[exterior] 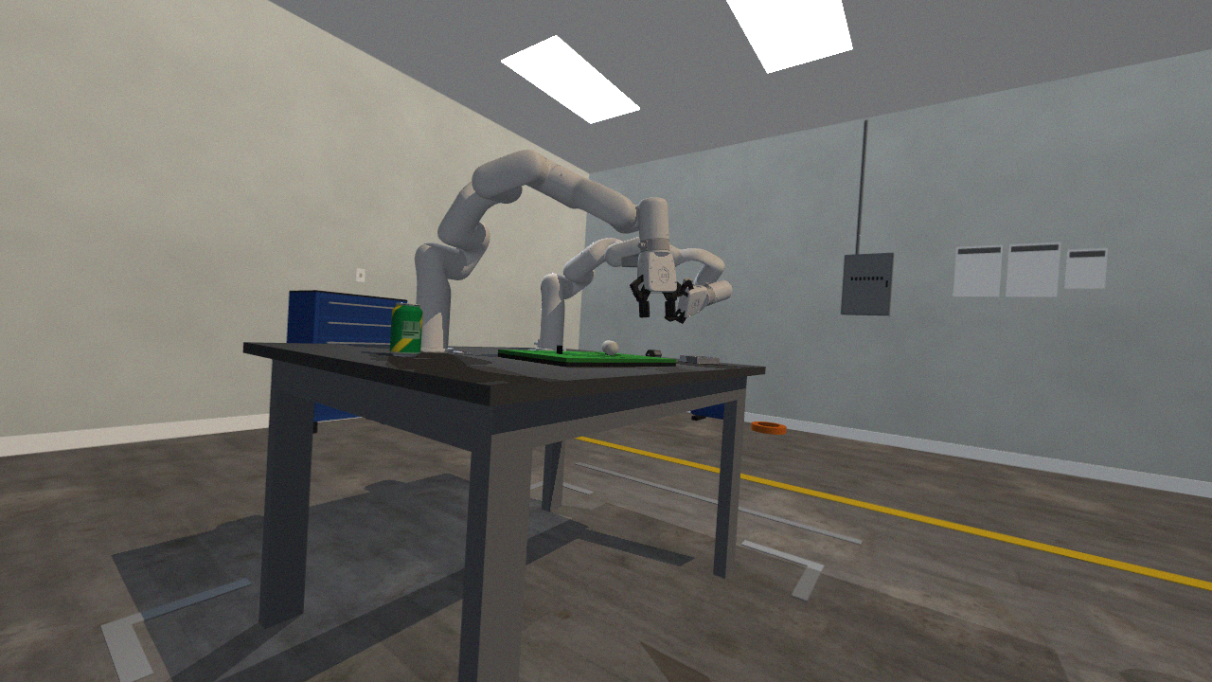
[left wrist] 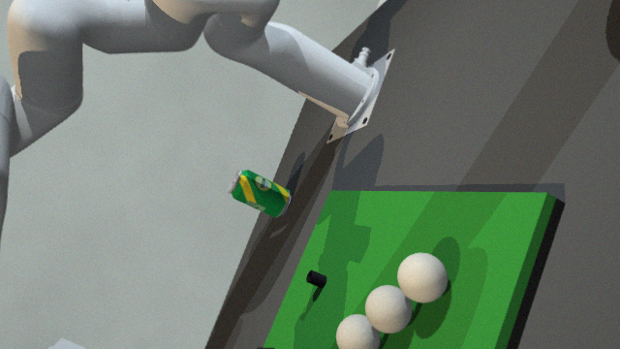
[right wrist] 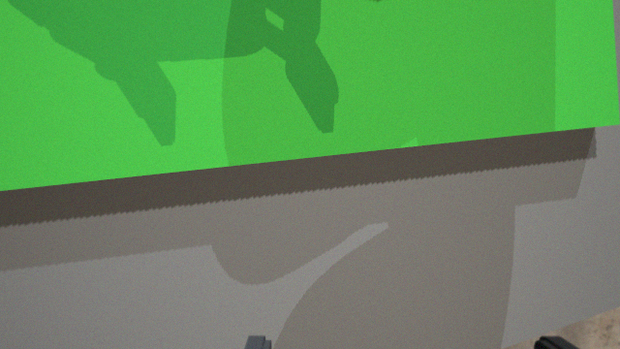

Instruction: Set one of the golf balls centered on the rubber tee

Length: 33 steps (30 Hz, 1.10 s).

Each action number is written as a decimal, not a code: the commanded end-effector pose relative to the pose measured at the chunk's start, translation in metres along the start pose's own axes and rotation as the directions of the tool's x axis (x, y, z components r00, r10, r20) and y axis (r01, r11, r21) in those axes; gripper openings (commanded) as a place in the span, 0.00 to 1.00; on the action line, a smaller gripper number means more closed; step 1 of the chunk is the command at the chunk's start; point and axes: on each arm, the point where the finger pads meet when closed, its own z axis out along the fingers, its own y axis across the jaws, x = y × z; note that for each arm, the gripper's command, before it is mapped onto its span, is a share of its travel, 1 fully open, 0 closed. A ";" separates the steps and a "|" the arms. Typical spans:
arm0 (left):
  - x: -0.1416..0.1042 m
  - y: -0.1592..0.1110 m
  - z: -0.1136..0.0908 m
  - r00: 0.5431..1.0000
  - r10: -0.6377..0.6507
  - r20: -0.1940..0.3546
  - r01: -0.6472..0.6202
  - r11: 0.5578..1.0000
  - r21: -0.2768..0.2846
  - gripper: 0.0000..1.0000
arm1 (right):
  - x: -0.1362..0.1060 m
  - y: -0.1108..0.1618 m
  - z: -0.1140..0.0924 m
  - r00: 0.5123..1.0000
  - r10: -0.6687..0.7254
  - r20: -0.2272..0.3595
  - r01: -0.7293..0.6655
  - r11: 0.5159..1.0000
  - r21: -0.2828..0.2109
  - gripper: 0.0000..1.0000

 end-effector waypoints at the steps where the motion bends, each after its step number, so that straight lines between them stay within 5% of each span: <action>1: 0.002 -0.004 -0.002 1.000 0.001 0.003 -0.001 1.000 -0.002 1.00 | -0.001 0.004 -0.006 1.000 0.005 0.008 -0.005 1.000 -0.012 1.00; 7: 0.002 -0.004 -0.003 1.000 0.003 0.005 -0.003 1.000 -0.003 1.00 | 0.019 0.014 -0.006 0.999 0.051 0.001 -0.051 0.999 -0.005 1.00; 12: 0.004 -0.002 -0.008 1.000 0.017 0.017 -0.017 1.000 -0.004 1.00 | 0.091 0.040 -0.008 0.970 0.243 -0.017 -0.242 0.970 0.032 1.00; 17: 0.008 0.003 -0.018 0.998 0.051 0.045 -0.050 0.999 -0.010 1.00 | 0.149 0.047 -0.008 0.887 0.461 -0.002 -0.460 0.884 0.084 1.00; 19: 0.008 0.003 -0.018 0.998 0.051 0.045 -0.050 0.999 -0.010 1.00 | 0.149 0.047 -0.008 0.887 0.461 -0.002 -0.460 0.884 0.084 1.00; 20: 0.009 0.004 -0.022 0.997 0.060 0.053 -0.060 0.998 -0.013 1.00 | 0.183 0.051 -0.008 0.870 0.492 0.004 -0.491 0.867 0.090 1.00; 26: 0.021 0.016 -0.046 0.984 0.140 0.115 -0.136 0.990 -0.038 1.00 | 0.248 0.051 -0.009 0.836 0.548 0.018 -0.547 0.831 0.104 1.00; 33: 0.047 0.038 -0.087 0.938 0.279 0.206 -0.261 0.959 -0.111 1.00 | 0.248 0.051 -0.009 0.836 0.548 0.018 -0.547 0.831 0.104 1.00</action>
